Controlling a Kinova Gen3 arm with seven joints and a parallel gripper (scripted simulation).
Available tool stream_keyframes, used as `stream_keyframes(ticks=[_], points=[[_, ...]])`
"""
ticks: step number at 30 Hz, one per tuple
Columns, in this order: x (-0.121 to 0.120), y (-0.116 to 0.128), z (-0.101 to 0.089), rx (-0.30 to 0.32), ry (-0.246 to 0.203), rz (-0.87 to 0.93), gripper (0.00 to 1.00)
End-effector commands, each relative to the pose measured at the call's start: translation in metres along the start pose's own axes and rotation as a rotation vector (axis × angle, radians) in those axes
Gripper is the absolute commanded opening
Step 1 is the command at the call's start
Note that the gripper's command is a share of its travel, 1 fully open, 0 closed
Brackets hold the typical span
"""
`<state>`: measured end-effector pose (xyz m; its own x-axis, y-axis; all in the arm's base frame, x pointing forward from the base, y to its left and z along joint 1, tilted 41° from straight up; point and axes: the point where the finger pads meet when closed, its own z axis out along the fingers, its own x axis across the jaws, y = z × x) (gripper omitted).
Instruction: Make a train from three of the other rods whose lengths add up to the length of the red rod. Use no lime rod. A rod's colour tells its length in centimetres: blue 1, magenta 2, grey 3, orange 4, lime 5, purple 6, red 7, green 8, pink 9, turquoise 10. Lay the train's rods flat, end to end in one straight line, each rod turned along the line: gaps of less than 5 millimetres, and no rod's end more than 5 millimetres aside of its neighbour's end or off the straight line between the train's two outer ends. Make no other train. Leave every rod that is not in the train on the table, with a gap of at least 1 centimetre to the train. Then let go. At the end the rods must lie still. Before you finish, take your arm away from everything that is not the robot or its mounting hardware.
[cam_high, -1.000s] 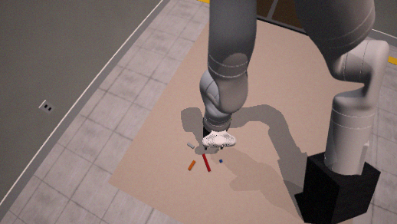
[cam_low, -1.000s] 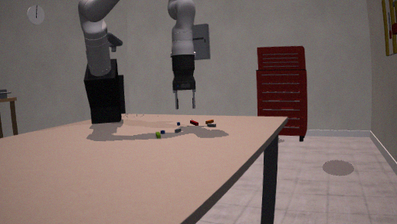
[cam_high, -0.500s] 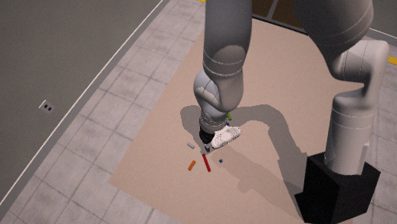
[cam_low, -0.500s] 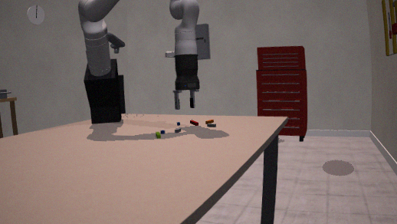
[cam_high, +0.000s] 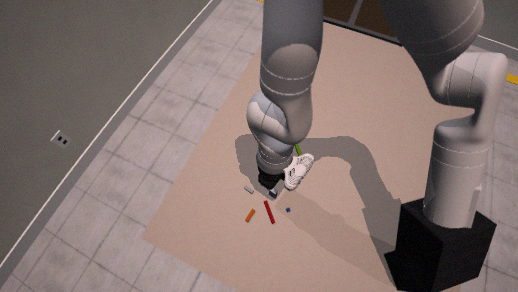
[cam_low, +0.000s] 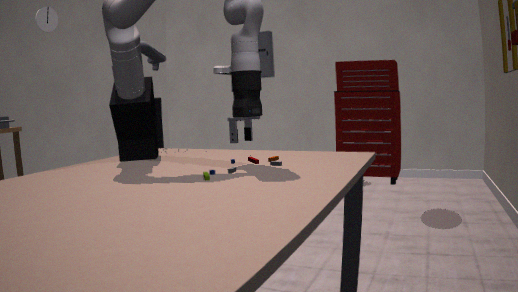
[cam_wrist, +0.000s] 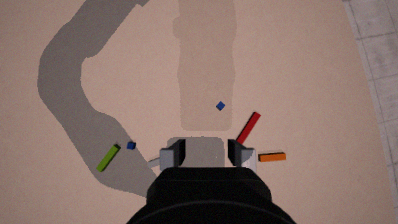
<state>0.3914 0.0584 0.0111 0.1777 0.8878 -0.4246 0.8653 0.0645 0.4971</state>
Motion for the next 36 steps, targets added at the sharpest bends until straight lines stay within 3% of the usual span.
stream_keyframes(ticks=[1, 15, 36], points=[[0.0005, 0.0012, -0.0004, 0.002, 0.003, -0.002, 1.00], [-0.0023, 0.0048, -0.0005, 0.002, 0.002, -0.181, 1.00], [-0.0026, 0.0054, -0.0006, 0.002, 0.002, -0.206, 1.00]])
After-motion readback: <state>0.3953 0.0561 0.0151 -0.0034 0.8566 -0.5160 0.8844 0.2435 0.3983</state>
